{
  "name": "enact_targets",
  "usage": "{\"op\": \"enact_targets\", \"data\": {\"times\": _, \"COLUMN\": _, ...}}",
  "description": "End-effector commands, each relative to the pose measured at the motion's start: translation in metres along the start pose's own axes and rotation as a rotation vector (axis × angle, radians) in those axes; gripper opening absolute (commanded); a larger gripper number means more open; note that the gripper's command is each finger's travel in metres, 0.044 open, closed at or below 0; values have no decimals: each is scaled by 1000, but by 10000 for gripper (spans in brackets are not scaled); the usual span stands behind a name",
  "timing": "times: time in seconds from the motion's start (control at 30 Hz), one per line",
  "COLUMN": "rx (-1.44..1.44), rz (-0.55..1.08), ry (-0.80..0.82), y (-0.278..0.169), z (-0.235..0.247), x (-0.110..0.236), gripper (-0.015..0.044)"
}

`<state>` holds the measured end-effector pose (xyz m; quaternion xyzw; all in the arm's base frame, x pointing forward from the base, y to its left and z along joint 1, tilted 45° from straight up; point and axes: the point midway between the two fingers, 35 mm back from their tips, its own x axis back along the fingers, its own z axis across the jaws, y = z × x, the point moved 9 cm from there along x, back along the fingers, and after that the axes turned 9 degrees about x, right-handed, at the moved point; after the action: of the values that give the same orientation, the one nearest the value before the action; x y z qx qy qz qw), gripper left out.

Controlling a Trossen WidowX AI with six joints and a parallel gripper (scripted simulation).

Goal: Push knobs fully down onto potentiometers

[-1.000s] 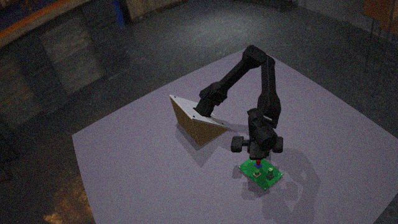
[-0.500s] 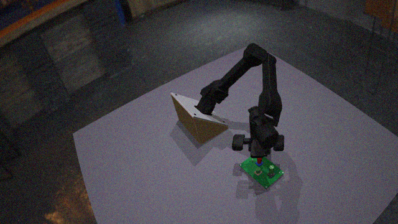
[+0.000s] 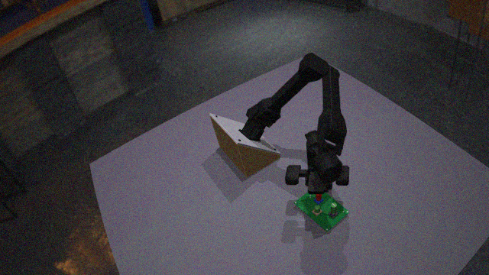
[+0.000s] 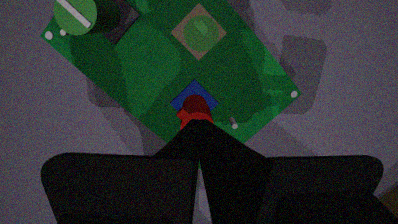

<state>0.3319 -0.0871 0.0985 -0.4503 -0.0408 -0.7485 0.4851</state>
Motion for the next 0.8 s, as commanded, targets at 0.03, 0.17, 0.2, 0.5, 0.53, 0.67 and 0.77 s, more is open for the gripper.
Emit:
{"op": "enact_targets", "data": {"times": 0.03, "rx": 12, "rz": 12, "ry": -1, "y": 1, "z": 3, "x": -8, "gripper": 0}}
{"op": "enact_targets", "data": {"times": 0.17, "rx": 12, "rz": 12, "ry": -1, "y": 1, "z": 3, "x": -9, "gripper": 0}}
{"op": "enact_targets", "data": {"times": 0.2, "rx": 12, "rz": 12, "ry": -1, "y": 1, "z": 3, "x": -9, "gripper": 0}}
{"op": "enact_targets", "data": {"times": 0.5, "rx": 12, "rz": 12, "ry": -1, "y": 1, "z": 3, "x": -2, "gripper": 0}}
{"op": "enact_targets", "data": {"times": 0.53, "rx": 12, "rz": 12, "ry": -2, "y": 1, "z": 3, "x": -1, "gripper": 0}}
{"op": "enact_targets", "data": {"times": 0.67, "rx": 12, "rz": 11, "ry": -2, "y": 1, "z": 3, "x": 6, "gripper": 0}}
{"op": "enact_targets", "data": {"times": 0.77, "rx": 12, "rz": 11, "ry": -2, "y": 1, "z": 3, "x": 10, "gripper": 0}}
